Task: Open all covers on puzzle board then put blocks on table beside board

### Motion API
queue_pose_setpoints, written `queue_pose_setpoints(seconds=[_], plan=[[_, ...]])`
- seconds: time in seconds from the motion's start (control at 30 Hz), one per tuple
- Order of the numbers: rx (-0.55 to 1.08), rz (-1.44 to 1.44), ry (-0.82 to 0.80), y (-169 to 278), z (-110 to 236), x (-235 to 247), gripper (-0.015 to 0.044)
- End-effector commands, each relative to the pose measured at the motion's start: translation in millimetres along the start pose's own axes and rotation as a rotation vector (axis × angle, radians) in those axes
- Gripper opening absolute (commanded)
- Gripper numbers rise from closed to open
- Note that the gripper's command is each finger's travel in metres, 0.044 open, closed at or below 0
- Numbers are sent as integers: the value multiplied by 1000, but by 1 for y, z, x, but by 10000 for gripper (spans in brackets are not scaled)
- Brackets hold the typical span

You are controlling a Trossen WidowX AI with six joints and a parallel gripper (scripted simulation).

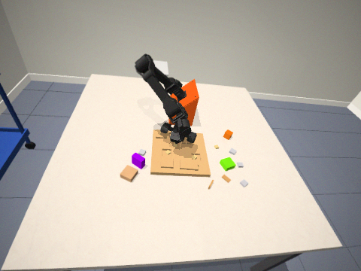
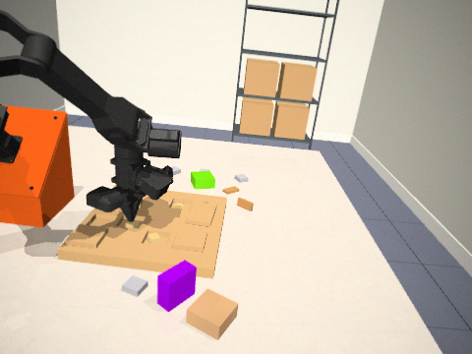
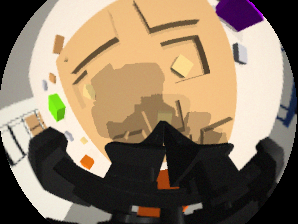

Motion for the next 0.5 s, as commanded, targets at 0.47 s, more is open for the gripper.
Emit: queue_pose_setpoints(seconds=[0.47], plan=[[9, 38, 5, -5, 26, 0, 131]])
Point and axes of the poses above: the point midway between the two fingers, 35 mm back from their tips, its own z axis back along the fingers, its own x axis across the jaws, y = z × x, the point moved 10 cm from there along z, back along the fingers, and after that the axes turned 13 degrees about -z, right-handed, at the moved point
